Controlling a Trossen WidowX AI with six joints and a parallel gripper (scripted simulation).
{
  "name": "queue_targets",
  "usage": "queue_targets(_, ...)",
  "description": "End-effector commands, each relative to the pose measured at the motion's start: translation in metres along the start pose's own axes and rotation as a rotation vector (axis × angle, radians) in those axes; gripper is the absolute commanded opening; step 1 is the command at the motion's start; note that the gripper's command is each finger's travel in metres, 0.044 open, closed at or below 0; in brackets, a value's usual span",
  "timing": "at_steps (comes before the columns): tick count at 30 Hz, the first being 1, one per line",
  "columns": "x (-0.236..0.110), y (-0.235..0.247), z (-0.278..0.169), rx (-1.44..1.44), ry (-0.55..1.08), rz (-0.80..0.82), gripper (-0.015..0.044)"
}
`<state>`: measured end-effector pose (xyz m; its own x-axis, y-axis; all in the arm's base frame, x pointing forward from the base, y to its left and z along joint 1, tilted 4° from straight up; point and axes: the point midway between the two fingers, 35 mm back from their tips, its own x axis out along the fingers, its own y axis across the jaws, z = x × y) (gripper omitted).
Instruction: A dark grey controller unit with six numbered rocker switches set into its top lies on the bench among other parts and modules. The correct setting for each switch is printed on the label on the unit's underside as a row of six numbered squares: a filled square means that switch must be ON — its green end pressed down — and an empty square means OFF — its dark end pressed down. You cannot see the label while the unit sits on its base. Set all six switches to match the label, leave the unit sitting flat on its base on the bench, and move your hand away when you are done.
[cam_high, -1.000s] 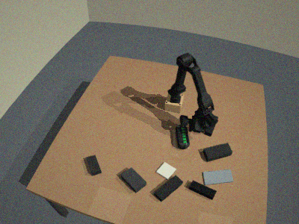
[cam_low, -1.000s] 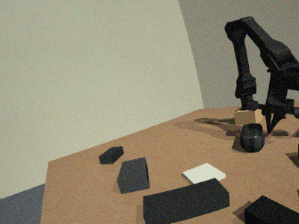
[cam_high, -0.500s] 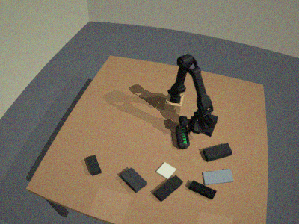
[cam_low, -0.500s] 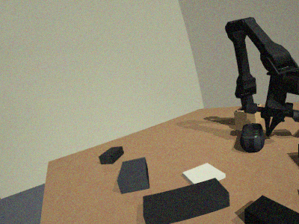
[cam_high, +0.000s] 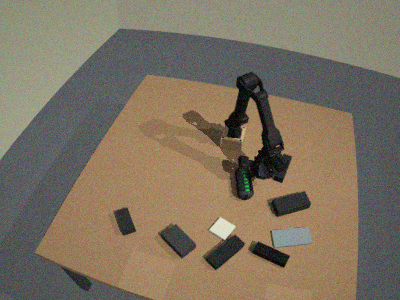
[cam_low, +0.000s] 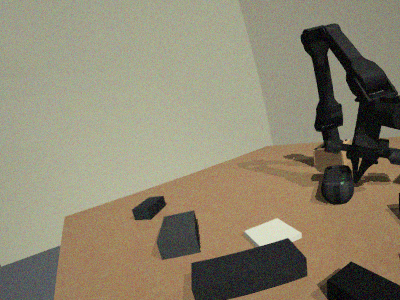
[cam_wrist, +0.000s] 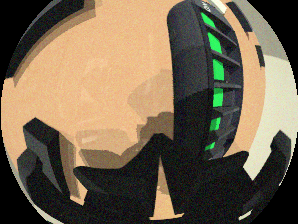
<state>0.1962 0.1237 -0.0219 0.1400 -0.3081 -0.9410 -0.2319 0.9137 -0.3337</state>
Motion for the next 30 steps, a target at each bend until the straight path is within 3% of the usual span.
queue_targets(1, -0.001, -0.002, 0.001, -0.002, -0.01, 0.0, 0.0)
queue_targets(30, 0.006, -0.026, 0.001, -0.002, -0.01, -0.002, 0.0)
